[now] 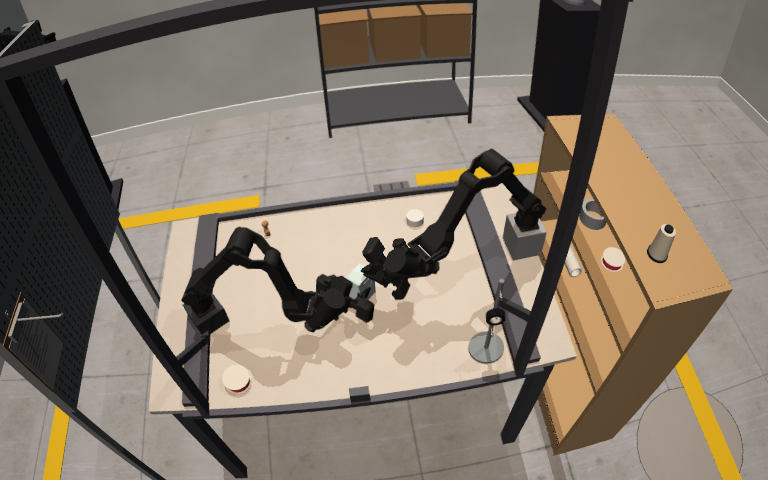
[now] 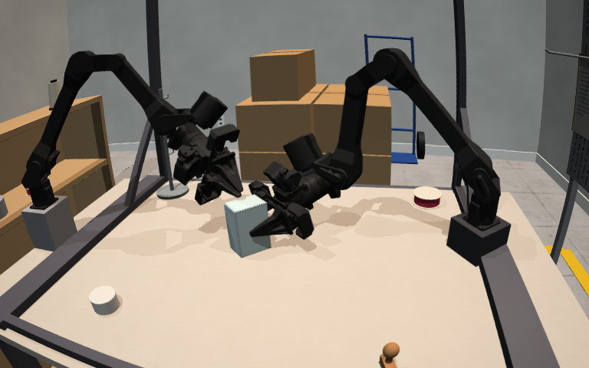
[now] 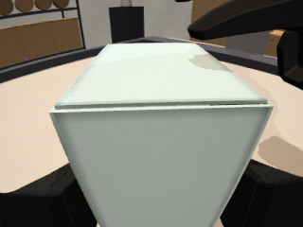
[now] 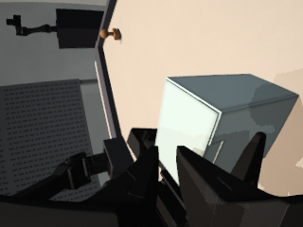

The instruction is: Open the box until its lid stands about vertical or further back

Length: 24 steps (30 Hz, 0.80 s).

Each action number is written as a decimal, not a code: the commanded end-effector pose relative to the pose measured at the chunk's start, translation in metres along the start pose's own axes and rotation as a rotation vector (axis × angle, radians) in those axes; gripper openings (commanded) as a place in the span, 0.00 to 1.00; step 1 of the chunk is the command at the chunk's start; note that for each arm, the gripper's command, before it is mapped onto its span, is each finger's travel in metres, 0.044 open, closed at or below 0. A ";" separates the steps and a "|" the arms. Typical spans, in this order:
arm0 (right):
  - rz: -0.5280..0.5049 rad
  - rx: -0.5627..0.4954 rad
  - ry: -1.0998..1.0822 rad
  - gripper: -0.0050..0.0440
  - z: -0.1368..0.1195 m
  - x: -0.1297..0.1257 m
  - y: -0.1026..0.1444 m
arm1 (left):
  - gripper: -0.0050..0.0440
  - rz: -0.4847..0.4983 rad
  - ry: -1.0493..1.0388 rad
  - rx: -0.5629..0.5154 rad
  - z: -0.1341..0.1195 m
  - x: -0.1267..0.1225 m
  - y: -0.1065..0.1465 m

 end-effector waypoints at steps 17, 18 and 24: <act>0.017 0.013 -0.025 0.20 -0.002 0.004 0.021 | 0.60 -0.008 0.020 -0.014 0.010 -0.003 0.000; 0.017 0.013 -0.025 0.20 -0.002 0.004 0.022 | 0.60 -0.008 0.020 -0.014 0.010 -0.003 0.000; 0.017 0.013 -0.025 0.20 -0.002 0.003 0.024 | 0.60 -0.008 0.020 -0.014 0.010 -0.003 0.000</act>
Point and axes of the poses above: on each arm, the point midway between the two fingers, 35 mm back from their tips, its own y axis back along the fingers, its own x axis across the jaws, z = x × y, the point moved 3 cm from there along y, back along the fingers, and after that the axes turned 5 degrees about -y, right-handed, at the moved point
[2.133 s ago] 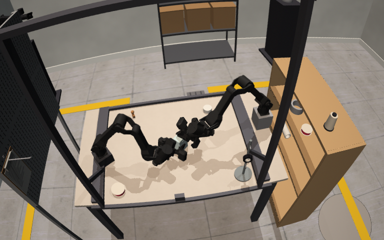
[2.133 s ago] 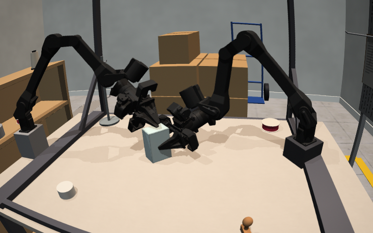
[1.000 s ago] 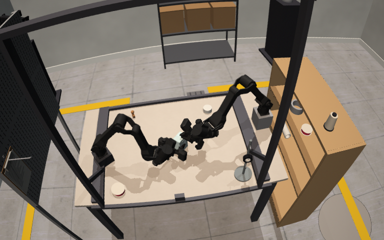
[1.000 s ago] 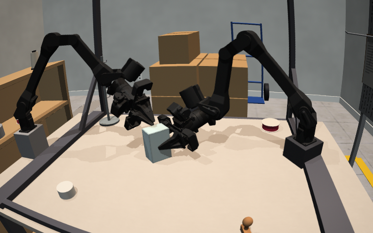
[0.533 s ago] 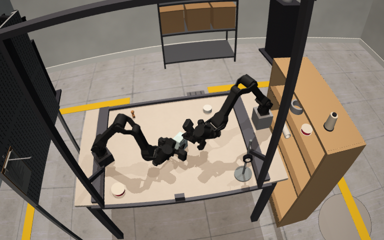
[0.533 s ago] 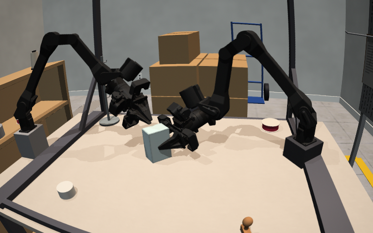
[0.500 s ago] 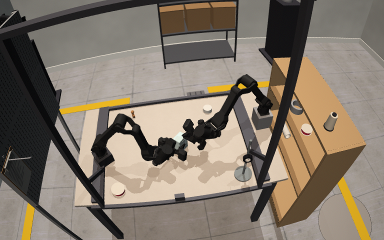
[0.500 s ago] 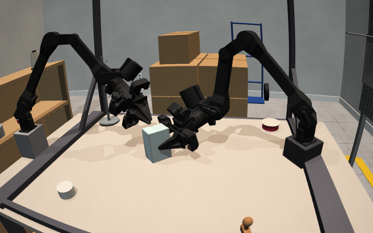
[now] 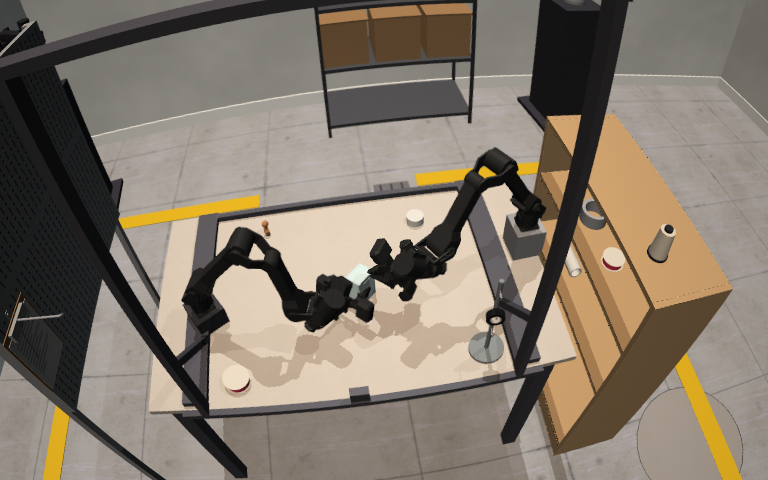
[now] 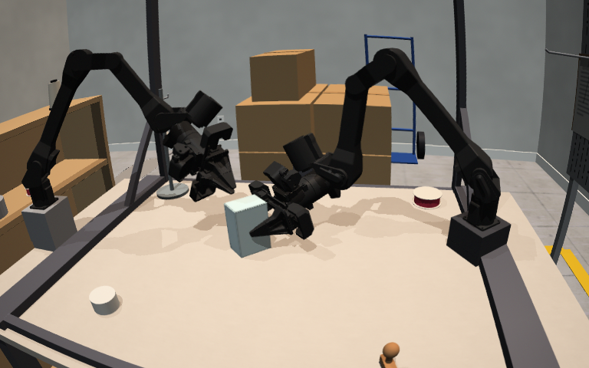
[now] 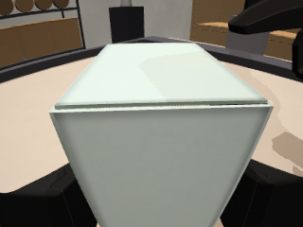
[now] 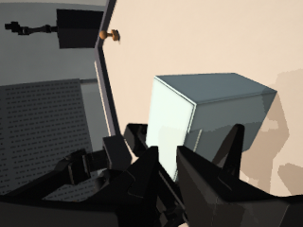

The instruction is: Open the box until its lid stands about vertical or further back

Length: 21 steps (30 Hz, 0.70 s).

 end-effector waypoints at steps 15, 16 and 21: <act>0.016 0.012 -0.025 0.20 -0.008 0.004 0.001 | 0.60 -0.008 0.020 -0.014 0.010 -0.003 0.000; 0.016 0.012 -0.025 0.20 -0.008 0.003 0.001 | 0.60 -0.008 0.020 -0.014 0.010 -0.003 0.000; 0.016 0.012 -0.026 0.20 -0.010 0.000 -0.002 | 0.60 -0.008 0.020 -0.014 0.010 -0.003 0.000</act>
Point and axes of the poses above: on each arm, the point midway between the two fingers, 35 mm back from their tips, its own y axis back along the fingers, its own x axis across the jaws, z = x × y, the point moved 3 cm from there along y, back along the fingers, and after that the axes turned 5 degrees about -y, right-handed, at the moved point
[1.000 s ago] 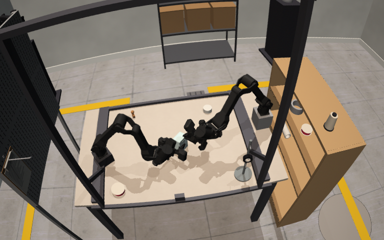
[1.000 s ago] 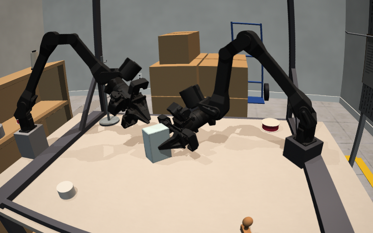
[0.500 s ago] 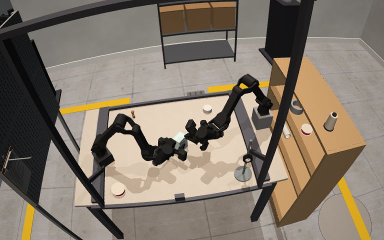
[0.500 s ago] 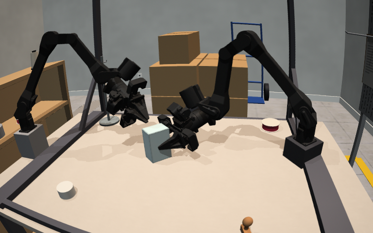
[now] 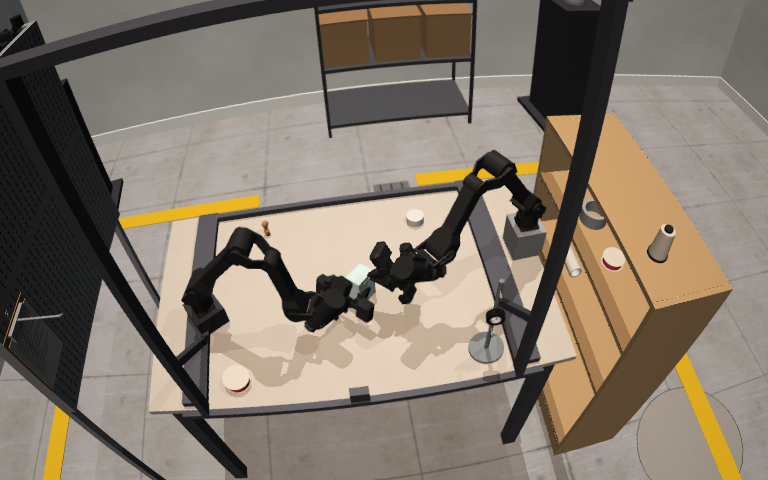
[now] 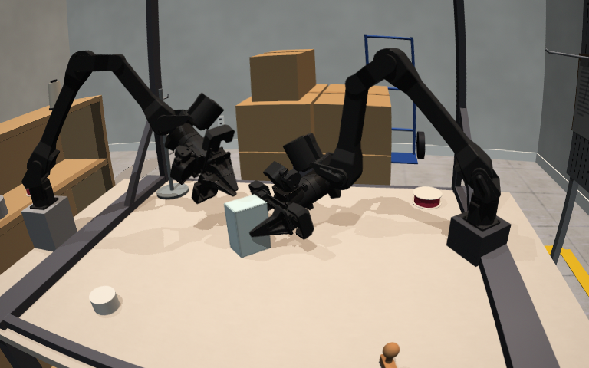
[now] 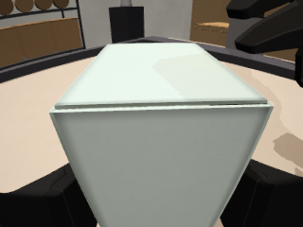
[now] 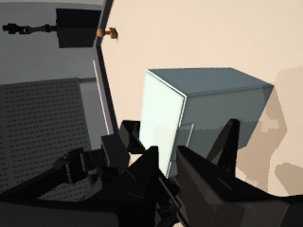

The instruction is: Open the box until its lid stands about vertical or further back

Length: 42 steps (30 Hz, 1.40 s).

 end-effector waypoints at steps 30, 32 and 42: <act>0.015 0.010 -0.024 0.20 -0.010 0.004 -0.009 | 0.60 -0.008 0.020 -0.014 0.010 -0.003 0.000; 0.015 0.010 -0.024 0.20 -0.010 0.005 -0.011 | 0.60 -0.008 0.020 -0.014 0.010 -0.003 0.000; 0.015 0.010 -0.024 0.20 -0.011 0.007 -0.015 | 0.60 -0.008 0.020 -0.014 0.010 -0.003 0.000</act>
Point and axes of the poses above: on each arm, the point midway between the two fingers, 35 mm back from their tips, its own y axis back along the fingers, its own x axis across the jaws, z = x × y, the point moved 3 cm from there along y, back along the fingers, and after that the axes turned 5 degrees about -y, right-handed, at the moved point
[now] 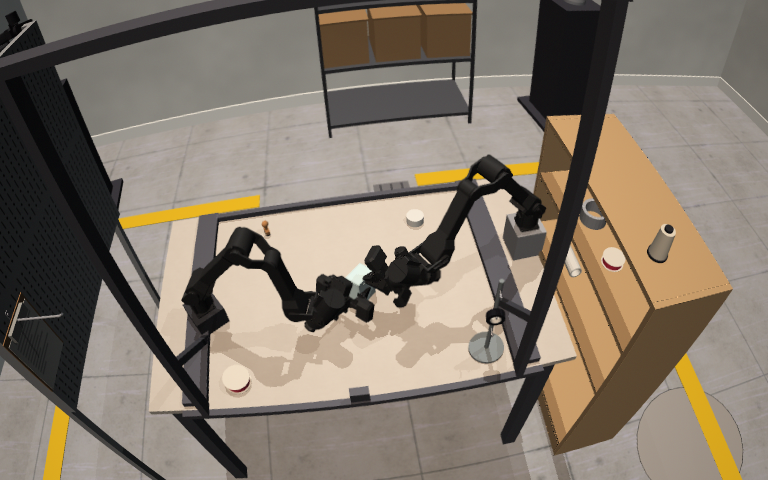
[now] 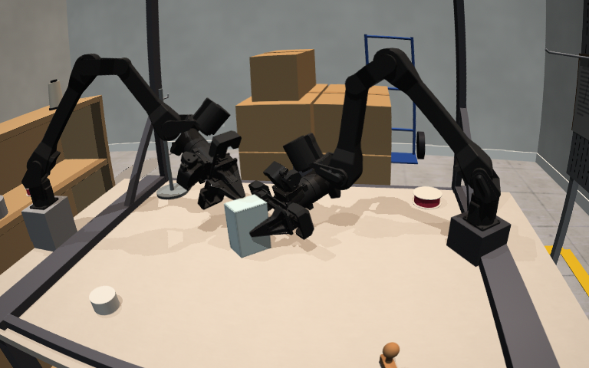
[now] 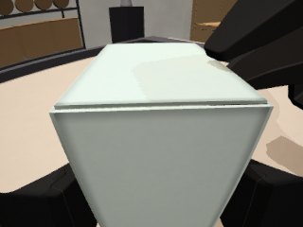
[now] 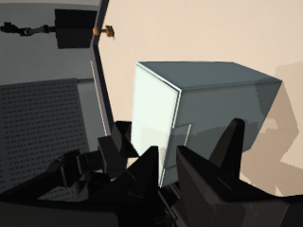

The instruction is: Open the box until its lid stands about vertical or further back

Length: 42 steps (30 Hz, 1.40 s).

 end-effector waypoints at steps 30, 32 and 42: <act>0.016 0.016 -0.020 0.20 -0.004 0.016 -0.003 | 0.60 -0.009 0.020 -0.014 0.010 -0.003 0.000; 0.016 0.016 -0.020 0.20 -0.003 0.015 -0.002 | 0.60 -0.009 0.020 -0.014 0.010 -0.003 0.000; 0.015 0.016 -0.020 0.20 -0.001 0.013 0.002 | 0.60 -0.009 0.020 -0.014 0.010 -0.003 0.000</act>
Point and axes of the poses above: on each arm, the point midway between the two fingers, 35 mm back from their tips, its own y axis back along the fingers, its own x axis across the jaws, z = x × y, the point moved 3 cm from there along y, back along the fingers, and after that the axes turned 5 degrees about -y, right-handed, at the moved point
